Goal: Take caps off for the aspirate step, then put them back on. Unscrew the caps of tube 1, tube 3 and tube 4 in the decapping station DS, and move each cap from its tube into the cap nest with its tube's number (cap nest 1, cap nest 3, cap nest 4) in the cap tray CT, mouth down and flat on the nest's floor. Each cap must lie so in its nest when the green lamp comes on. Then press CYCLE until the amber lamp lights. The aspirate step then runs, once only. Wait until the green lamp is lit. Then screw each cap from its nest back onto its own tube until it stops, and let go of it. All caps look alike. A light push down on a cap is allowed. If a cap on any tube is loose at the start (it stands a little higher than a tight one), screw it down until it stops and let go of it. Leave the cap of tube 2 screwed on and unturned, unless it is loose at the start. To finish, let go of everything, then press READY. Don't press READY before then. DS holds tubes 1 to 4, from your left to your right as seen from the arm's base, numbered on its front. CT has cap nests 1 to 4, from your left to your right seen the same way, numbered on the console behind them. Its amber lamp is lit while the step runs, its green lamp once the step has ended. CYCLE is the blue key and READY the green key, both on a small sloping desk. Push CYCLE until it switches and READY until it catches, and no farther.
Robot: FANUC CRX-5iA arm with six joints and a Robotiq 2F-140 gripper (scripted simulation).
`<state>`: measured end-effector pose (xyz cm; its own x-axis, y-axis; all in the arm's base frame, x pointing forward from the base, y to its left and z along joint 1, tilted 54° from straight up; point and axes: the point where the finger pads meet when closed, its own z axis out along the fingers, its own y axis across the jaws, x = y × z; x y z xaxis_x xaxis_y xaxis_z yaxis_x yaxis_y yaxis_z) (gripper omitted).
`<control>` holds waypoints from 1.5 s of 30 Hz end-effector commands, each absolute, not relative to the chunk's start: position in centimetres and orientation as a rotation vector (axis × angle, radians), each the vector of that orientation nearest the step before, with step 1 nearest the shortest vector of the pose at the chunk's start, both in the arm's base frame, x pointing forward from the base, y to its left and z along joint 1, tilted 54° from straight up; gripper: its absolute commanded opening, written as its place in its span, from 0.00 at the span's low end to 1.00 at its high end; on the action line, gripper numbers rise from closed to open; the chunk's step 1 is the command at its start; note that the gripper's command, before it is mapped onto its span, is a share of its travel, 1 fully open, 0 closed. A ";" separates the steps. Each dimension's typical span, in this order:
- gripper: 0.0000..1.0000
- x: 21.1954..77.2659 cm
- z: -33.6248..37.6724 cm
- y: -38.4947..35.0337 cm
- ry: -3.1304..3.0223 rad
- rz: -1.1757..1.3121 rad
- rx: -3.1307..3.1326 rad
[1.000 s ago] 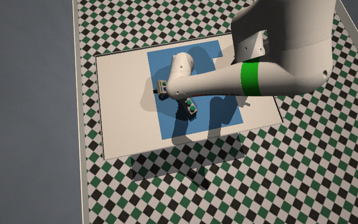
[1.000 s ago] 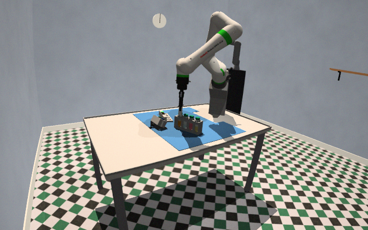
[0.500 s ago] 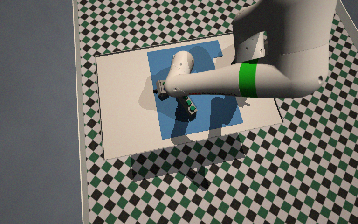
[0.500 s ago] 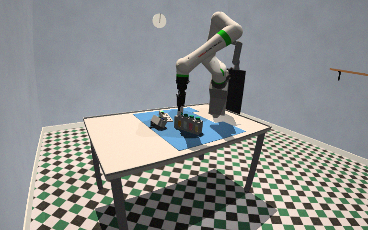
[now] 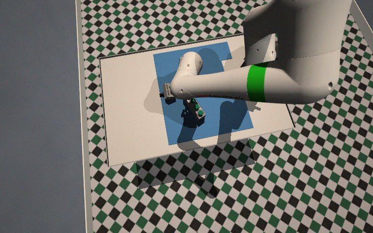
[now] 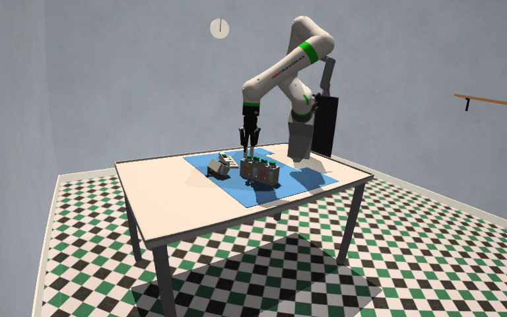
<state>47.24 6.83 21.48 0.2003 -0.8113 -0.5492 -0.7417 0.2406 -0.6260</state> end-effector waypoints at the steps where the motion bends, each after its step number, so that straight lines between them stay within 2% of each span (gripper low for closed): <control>1: 0.00 47.3 21.5 6.9 1.677 -0.037 -1.419; 7: 0.00 47.3 21.5 6.9 1.677 -0.037 -1.419; 8: 0.35 47.3 21.5 6.9 1.677 -0.037 -1.419; 18: 0.35 47.3 21.5 6.9 1.677 -0.037 -1.419; 21: 0.35 47.2 21.6 6.9 1.491 -0.177 -1.621; 37: 0.35 47.2 21.6 6.9 0.910 -0.537 -2.059; 45: 0.35 47.2 21.6 6.9 0.767 -0.612 -2.134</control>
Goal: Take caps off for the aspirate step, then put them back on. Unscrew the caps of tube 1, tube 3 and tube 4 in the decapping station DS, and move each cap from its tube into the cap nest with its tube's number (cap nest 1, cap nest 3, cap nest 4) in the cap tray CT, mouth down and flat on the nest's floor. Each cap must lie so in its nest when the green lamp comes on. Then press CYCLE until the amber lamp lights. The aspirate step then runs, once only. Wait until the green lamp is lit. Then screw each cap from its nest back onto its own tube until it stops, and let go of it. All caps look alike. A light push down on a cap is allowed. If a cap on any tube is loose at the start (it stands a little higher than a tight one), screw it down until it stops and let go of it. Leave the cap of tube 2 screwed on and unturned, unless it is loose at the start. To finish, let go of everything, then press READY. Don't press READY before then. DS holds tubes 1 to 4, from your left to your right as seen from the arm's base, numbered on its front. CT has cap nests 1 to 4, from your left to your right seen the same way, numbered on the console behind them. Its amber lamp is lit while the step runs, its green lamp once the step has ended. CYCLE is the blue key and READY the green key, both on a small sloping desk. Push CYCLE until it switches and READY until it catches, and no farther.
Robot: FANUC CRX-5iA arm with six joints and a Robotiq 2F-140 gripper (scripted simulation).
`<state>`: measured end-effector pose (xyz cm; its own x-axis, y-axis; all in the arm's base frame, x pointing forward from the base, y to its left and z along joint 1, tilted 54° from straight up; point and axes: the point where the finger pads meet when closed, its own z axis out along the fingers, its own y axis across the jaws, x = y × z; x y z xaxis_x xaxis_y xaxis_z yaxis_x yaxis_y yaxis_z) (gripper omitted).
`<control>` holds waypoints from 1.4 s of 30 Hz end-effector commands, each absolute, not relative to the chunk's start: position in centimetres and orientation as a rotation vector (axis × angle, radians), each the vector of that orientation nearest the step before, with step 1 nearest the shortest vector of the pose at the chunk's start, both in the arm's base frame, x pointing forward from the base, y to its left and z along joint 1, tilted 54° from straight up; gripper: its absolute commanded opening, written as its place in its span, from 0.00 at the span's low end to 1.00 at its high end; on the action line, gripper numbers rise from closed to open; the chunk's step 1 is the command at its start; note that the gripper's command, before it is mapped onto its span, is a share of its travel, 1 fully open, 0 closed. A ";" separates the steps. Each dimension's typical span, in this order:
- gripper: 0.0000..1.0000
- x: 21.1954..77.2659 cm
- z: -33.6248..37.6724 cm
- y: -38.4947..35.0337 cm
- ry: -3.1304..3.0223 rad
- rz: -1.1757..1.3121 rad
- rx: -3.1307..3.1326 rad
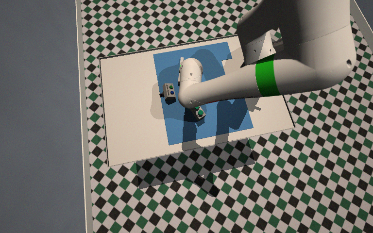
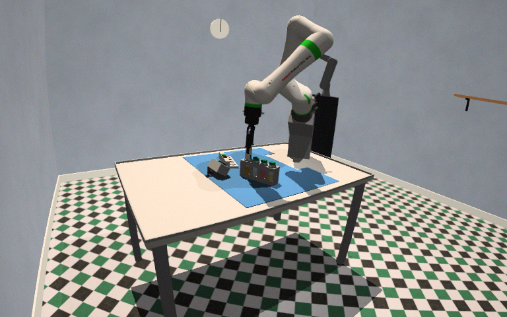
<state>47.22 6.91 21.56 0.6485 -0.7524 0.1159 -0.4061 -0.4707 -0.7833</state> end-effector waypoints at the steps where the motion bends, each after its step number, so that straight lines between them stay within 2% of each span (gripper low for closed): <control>1: 0.35 47.2 21.6 6.9 0.767 -0.612 -2.134; 5: 0.35 47.2 21.6 6.9 0.767 -0.612 -2.134; 6: 0.00 47.2 21.6 6.9 0.767 -0.612 -2.134; 20: 0.00 47.2 21.6 6.9 0.767 -0.612 -2.134; 42: 0.00 47.3 21.5 6.9 1.607 -0.091 -1.500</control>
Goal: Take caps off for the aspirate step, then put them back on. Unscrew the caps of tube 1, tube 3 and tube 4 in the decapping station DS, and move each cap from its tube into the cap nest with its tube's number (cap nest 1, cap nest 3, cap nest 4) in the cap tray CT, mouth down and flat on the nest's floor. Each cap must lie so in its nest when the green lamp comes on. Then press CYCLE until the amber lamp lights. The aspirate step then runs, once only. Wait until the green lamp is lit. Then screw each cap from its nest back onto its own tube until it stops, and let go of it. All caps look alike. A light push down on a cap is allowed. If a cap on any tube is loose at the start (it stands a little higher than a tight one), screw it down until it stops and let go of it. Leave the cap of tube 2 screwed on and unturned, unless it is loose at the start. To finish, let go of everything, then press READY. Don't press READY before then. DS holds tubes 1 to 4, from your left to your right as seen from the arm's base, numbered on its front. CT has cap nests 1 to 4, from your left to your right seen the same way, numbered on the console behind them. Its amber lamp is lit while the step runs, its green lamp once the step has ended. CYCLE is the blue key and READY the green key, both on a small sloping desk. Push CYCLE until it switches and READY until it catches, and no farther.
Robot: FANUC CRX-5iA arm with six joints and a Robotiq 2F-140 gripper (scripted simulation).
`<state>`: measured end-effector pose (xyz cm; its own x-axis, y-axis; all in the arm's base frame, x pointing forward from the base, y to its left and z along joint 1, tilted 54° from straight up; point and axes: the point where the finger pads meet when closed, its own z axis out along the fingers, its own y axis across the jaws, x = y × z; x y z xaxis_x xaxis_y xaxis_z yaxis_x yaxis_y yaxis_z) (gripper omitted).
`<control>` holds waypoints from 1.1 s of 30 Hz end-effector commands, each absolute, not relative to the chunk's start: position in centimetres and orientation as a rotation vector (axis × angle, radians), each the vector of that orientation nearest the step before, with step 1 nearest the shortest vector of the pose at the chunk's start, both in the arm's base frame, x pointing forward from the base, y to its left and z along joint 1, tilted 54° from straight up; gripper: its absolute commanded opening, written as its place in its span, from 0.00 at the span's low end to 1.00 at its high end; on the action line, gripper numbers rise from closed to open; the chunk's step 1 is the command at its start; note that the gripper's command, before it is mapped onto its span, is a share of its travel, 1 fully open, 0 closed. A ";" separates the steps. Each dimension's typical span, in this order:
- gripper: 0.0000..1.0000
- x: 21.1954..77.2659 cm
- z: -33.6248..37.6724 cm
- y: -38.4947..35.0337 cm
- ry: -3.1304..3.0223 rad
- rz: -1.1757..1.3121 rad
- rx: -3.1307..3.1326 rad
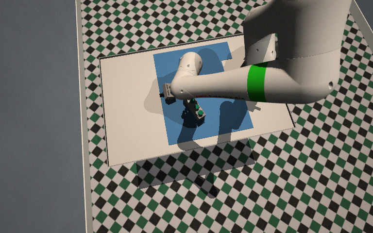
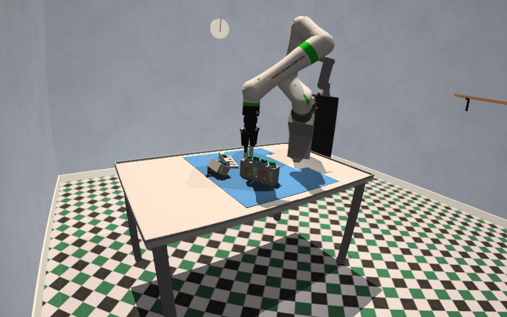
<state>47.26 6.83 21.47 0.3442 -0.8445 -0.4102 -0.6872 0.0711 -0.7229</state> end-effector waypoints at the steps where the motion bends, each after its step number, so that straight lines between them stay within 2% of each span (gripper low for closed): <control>1: 0.00 47.3 21.5 6.9 1.636 -0.068 -1.466; 11: 0.00 47.3 21.5 6.9 1.677 -0.037 -1.419; 12: 0.35 47.3 21.5 6.9 1.677 -0.037 -1.419; 24: 0.35 47.3 21.5 6.9 1.677 -0.037 -1.419; 33: 0.35 47.3 21.5 6.9 1.291 -0.312 -1.799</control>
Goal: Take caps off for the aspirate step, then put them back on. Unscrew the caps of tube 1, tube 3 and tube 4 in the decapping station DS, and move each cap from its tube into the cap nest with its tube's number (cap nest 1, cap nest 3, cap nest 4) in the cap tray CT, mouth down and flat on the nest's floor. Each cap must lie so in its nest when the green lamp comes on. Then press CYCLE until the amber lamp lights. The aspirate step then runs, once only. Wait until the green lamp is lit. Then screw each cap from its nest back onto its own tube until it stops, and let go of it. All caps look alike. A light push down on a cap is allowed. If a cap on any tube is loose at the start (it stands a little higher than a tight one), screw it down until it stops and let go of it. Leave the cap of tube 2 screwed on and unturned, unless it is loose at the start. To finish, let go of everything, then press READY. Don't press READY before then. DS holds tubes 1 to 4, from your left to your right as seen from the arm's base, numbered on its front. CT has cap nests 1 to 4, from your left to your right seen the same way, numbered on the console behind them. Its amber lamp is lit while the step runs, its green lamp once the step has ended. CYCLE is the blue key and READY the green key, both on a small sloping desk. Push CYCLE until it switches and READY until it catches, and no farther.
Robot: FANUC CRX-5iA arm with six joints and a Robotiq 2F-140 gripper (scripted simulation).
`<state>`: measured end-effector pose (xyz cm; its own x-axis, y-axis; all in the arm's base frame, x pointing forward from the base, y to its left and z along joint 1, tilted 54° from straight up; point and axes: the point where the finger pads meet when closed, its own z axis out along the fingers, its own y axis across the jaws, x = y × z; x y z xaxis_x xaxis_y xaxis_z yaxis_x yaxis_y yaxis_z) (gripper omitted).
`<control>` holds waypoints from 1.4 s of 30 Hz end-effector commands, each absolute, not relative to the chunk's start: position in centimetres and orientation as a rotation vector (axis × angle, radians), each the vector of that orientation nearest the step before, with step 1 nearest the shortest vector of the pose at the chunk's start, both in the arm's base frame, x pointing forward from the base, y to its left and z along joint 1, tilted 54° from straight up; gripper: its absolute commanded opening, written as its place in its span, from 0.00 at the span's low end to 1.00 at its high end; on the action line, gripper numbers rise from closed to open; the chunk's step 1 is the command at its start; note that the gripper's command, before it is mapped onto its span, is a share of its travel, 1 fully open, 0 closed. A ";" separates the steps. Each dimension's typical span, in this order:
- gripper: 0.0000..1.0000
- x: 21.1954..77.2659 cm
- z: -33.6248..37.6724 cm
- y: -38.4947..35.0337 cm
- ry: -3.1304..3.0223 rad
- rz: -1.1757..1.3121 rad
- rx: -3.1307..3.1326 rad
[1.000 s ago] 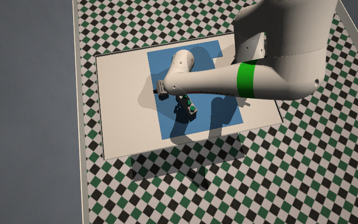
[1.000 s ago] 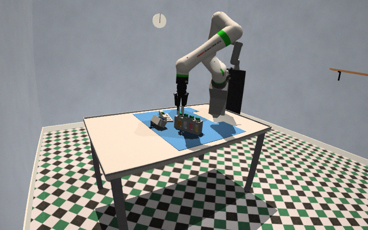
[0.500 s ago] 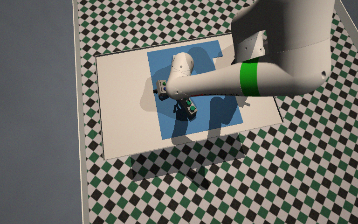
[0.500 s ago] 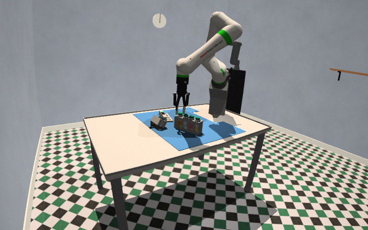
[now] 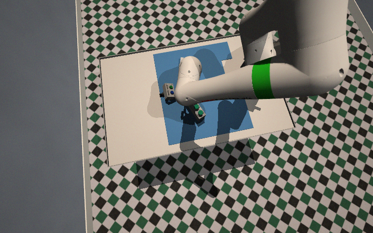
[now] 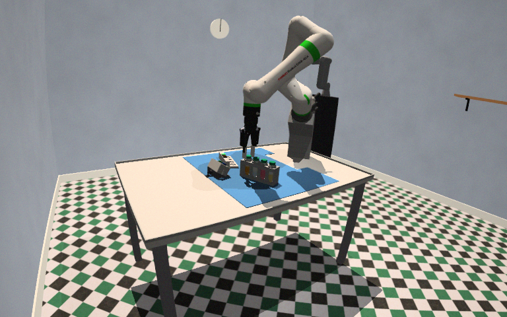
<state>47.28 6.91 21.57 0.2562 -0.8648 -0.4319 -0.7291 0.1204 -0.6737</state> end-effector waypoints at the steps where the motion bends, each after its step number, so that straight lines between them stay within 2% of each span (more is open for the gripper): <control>1: 0.35 47.3 21.5 6.9 1.284 -0.316 -1.804; 7: 0.35 47.3 21.5 6.9 1.061 -0.451 -1.966; 15: 0.35 47.3 21.5 6.9 1.061 -0.451 -1.966; 16: 0.00 47.3 21.5 6.9 1.061 -0.451 -1.966; 30: 0.00 47.3 21.5 6.9 1.061 -0.451 -1.966; 42: 0.00 47.3 21.5 6.9 1.451 -0.205 -1.659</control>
<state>47.28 6.88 21.50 0.4002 -0.8547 -0.3306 -0.6583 -0.0172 -0.7525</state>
